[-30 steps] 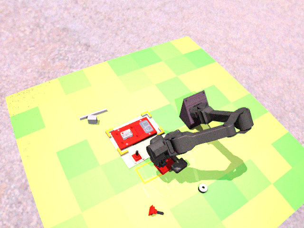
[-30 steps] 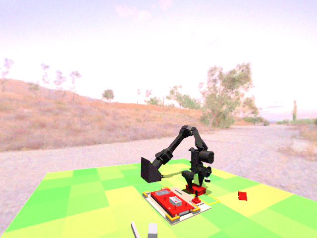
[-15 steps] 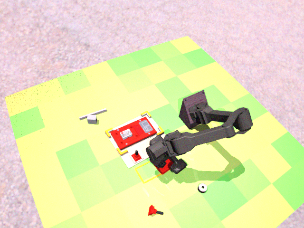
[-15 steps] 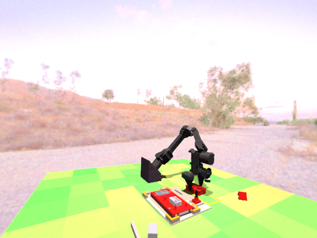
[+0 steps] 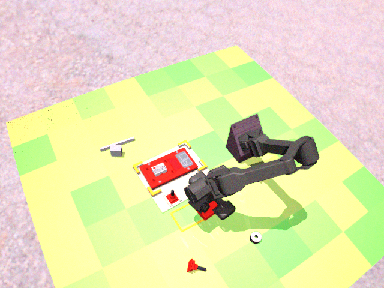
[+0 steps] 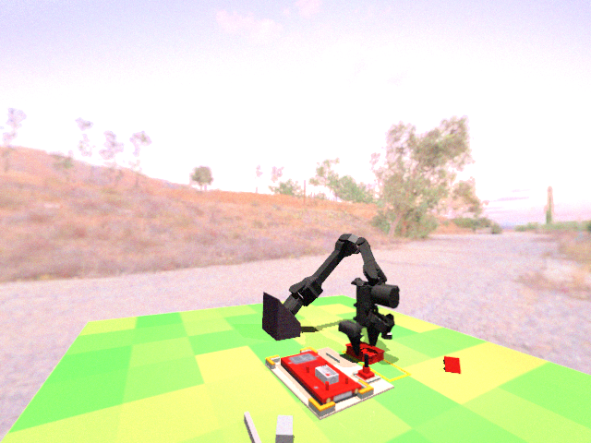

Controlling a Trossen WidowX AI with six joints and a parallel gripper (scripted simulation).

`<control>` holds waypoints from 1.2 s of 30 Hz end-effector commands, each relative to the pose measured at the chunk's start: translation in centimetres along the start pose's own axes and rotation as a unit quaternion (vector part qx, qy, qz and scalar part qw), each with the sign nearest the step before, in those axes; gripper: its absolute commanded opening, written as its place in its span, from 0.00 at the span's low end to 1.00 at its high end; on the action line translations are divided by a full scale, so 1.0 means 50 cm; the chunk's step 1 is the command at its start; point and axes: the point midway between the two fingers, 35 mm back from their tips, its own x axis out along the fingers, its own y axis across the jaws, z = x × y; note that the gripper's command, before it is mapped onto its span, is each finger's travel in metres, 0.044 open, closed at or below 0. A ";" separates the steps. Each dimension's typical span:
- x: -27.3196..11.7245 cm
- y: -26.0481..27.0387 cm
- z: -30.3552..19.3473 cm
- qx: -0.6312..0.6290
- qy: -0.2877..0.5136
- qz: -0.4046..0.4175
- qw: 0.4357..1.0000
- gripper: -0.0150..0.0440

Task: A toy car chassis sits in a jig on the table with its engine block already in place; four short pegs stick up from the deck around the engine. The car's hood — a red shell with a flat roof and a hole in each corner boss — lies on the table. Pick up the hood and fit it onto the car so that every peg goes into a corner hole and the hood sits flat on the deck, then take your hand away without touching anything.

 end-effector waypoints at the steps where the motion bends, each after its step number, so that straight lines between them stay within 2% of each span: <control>1: 0.000 0.000 0.000 -0.001 0.000 0.000 1.000 0.77; 5: 0.000 0.000 0.000 -0.001 0.000 0.000 1.000 0.72; 15: -0.019 0.000 0.000 0.000 0.000 0.000 1.000 0.28; 16: -0.023 0.000 0.000 0.000 0.000 0.000 1.000 0.25; 36: -0.134 -0.001 0.001 0.000 0.000 -0.001 1.000 0.25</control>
